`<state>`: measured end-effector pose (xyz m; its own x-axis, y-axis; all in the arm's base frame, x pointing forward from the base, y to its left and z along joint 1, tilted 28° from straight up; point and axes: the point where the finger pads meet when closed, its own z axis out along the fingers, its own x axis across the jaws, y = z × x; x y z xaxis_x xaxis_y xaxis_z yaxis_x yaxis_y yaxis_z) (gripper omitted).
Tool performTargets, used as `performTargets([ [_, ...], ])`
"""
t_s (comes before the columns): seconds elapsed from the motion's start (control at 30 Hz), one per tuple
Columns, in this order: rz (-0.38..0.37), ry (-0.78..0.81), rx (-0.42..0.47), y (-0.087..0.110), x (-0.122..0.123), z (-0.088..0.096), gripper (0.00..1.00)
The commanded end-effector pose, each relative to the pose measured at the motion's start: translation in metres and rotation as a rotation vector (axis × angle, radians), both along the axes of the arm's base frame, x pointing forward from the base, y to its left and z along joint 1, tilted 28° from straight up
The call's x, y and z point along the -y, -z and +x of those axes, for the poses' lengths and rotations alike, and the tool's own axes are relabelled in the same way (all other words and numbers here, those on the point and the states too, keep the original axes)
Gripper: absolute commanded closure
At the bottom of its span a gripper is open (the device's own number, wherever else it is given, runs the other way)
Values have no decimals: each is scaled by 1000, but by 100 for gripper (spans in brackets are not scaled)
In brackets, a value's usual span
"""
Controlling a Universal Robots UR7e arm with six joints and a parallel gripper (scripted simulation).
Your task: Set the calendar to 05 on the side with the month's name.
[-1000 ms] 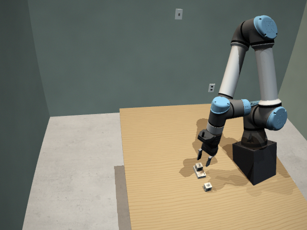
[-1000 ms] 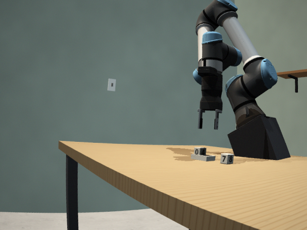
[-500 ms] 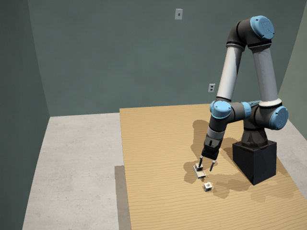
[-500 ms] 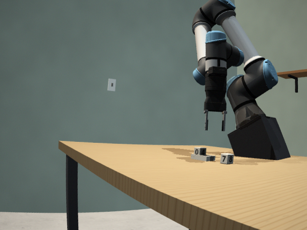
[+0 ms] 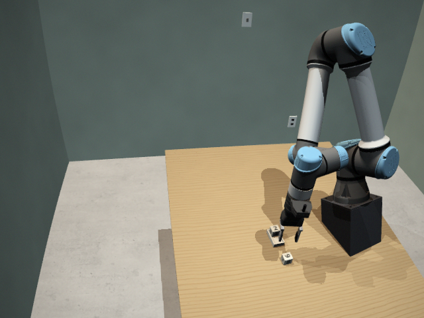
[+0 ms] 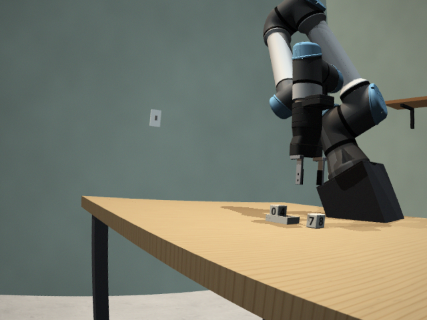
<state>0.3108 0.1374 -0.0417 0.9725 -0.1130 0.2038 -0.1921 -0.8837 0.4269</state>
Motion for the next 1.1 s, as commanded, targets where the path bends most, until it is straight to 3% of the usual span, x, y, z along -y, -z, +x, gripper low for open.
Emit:
performTargets([
  [0.0,-23,-149,-75,8,-10,-4,0],
  [0.5,-44,-280,-143,16,-18,-8,0],
  [0.53,-44,-280,-143,16,-18,-8,10],
  [1.07,-44,-280,-143,16,-18,-8,10],
])
